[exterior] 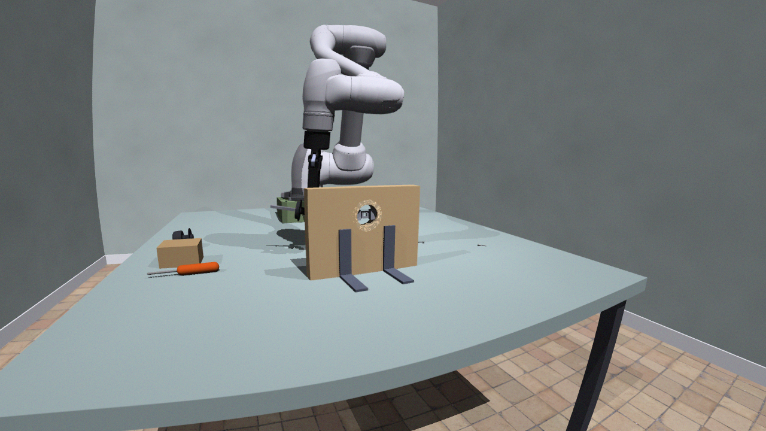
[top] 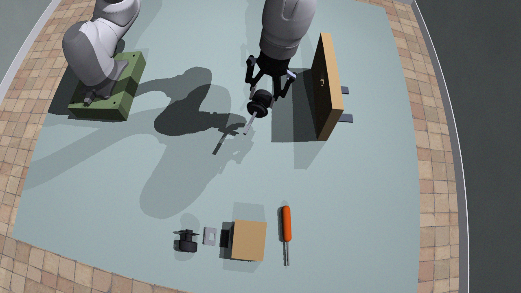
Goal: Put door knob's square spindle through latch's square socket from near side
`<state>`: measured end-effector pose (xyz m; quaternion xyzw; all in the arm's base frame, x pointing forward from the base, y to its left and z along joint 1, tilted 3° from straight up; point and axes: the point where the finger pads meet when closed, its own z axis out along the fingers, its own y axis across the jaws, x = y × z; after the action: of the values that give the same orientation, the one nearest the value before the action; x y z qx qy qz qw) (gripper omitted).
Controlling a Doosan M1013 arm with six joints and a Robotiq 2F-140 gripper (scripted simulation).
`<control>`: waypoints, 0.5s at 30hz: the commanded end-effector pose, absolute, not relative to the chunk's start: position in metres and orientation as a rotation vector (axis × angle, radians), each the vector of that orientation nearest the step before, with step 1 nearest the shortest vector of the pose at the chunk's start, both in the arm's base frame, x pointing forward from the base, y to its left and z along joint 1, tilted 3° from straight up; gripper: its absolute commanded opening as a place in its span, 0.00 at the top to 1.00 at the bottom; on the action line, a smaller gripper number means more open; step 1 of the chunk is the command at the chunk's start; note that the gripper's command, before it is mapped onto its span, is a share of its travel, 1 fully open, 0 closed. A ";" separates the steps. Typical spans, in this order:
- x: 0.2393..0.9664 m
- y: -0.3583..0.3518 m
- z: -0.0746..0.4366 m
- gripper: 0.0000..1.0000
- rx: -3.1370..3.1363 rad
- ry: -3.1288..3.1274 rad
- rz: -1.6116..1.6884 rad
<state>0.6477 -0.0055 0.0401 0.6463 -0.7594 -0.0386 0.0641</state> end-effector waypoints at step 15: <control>0.659 0.032 0.050 0.58 2.780 -1.317 -0.181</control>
<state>0.6574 0.0248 0.0481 0.8648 -0.4976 -0.0536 0.0403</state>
